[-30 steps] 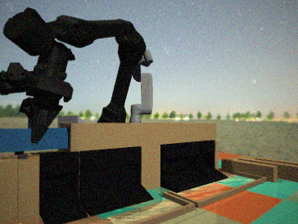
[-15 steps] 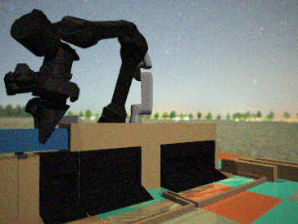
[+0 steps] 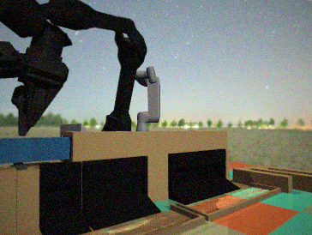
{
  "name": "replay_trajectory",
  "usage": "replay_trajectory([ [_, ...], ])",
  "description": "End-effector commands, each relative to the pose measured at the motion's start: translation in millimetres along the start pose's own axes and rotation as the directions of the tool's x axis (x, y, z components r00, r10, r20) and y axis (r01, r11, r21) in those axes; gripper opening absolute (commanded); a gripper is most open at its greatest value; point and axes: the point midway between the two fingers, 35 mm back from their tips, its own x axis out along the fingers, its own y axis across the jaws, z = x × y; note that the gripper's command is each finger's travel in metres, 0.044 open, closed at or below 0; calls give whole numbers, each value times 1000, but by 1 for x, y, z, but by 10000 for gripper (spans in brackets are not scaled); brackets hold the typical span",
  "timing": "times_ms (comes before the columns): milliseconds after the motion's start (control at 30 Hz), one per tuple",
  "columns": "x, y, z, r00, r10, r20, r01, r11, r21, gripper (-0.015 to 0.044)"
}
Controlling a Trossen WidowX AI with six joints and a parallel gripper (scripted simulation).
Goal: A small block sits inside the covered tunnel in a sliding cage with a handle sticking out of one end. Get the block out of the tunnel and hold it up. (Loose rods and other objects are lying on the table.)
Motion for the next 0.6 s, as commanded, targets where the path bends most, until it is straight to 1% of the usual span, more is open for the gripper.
replay_trajectory([
  [0,7,-6,24,1000,-10,-17,10,1000,9,440],
  [233,10,-7,24,1000,-10,-17,10,1000,9,440],
  [567,25,-9,21,1000,-9,-17,10,1000,9,440],
])
